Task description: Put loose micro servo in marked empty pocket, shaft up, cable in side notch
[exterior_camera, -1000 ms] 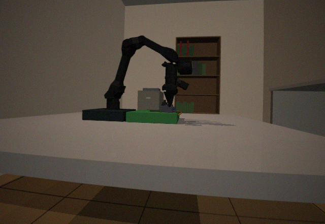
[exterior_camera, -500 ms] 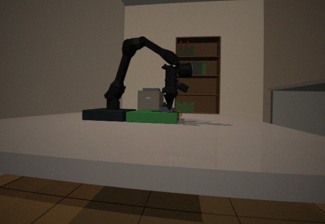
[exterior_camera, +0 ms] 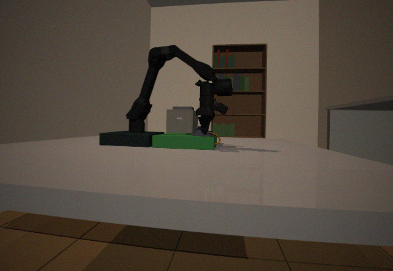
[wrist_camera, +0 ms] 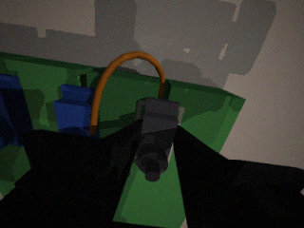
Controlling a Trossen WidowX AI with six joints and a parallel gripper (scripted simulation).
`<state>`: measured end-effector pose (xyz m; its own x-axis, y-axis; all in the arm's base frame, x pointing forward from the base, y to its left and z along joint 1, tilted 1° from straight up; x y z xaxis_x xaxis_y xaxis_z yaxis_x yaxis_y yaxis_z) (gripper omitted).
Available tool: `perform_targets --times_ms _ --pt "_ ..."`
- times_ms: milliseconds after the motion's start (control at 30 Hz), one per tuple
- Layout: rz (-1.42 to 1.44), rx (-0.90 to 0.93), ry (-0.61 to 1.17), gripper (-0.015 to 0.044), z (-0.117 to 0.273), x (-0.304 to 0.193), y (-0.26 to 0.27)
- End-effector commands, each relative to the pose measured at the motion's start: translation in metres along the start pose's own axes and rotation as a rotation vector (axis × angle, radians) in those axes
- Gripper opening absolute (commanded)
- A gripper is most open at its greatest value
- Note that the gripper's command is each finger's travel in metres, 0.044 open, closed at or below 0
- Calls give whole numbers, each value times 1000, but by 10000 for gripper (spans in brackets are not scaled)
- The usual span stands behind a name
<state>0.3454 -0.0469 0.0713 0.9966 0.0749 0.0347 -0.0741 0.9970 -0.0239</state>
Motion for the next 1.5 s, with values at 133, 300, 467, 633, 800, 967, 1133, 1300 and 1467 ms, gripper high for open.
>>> perform_targets --times_ms 133,300,467,633,800,967,1133,1300,1467 --pt "-1 1 -2 187 3 0 0" --pt "-1 1 -2 187 34 -4 0" --pt "-1 1 -1 187 35 -5 0" --pt "-1 -1 -2 319 53 -30 -2" --pt "5 2 4 440 86 -83 -2" --pt "-1 1 7 440 98 -110 0" --pt "-1 1 7 440 100 -110 0" --pt "-4 -3 -3 440 132 -109 0" --pt "-5 -6 -8 440 149 -110 1"
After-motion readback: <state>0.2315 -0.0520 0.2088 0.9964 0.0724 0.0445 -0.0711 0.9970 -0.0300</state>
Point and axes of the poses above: the point midway between the two fingers, 35 mm back from their tips, its own z axis back along the fingers, its own y axis across the jaws, x = y × z, the point moved 2 cm from there along z, back along the fingers
